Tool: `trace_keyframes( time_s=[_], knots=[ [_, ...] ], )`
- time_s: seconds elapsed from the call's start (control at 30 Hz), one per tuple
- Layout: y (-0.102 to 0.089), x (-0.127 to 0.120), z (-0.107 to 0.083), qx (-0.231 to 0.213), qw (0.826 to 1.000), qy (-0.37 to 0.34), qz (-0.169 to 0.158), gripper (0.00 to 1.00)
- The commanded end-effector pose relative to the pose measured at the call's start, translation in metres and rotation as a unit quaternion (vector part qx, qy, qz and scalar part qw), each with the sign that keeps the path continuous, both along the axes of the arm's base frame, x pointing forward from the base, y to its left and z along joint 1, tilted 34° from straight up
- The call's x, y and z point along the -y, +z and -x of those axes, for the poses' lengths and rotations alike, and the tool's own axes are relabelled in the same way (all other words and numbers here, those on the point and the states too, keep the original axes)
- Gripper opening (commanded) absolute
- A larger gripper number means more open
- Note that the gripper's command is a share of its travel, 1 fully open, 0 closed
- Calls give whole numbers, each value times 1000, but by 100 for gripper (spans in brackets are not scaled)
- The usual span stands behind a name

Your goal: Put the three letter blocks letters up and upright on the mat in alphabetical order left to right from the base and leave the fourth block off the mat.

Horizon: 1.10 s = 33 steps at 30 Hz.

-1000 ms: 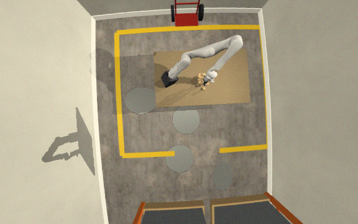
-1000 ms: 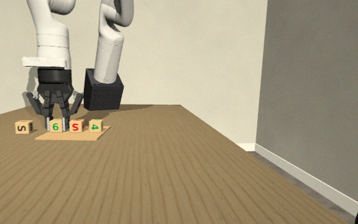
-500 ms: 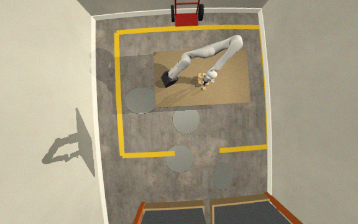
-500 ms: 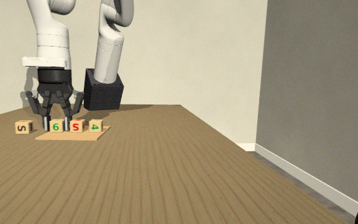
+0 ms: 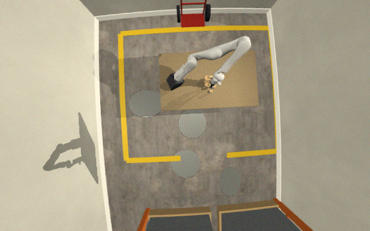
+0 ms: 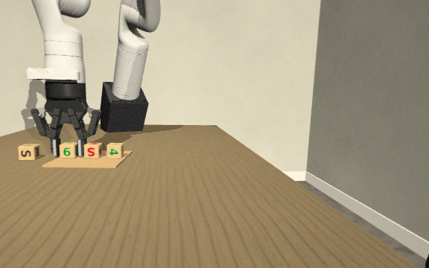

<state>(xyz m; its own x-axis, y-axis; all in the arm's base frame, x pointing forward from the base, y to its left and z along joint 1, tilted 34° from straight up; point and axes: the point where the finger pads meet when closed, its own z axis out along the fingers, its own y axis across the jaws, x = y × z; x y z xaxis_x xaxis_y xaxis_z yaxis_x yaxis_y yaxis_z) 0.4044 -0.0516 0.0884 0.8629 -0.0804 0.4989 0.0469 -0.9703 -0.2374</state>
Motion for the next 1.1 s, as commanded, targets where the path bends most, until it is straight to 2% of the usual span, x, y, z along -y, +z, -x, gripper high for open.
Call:
trace_keyframes(
  time_s=[0.0, 0.5, 1.07],
  knots=[
    [1, 1, 0, 1, 1000, 0, 0, 46],
    [13, 4, 7, 1, 1000, 0, 0, 46],
    [39, 11, 23, 1, 1000, 0, 0, 46]
  ],
)
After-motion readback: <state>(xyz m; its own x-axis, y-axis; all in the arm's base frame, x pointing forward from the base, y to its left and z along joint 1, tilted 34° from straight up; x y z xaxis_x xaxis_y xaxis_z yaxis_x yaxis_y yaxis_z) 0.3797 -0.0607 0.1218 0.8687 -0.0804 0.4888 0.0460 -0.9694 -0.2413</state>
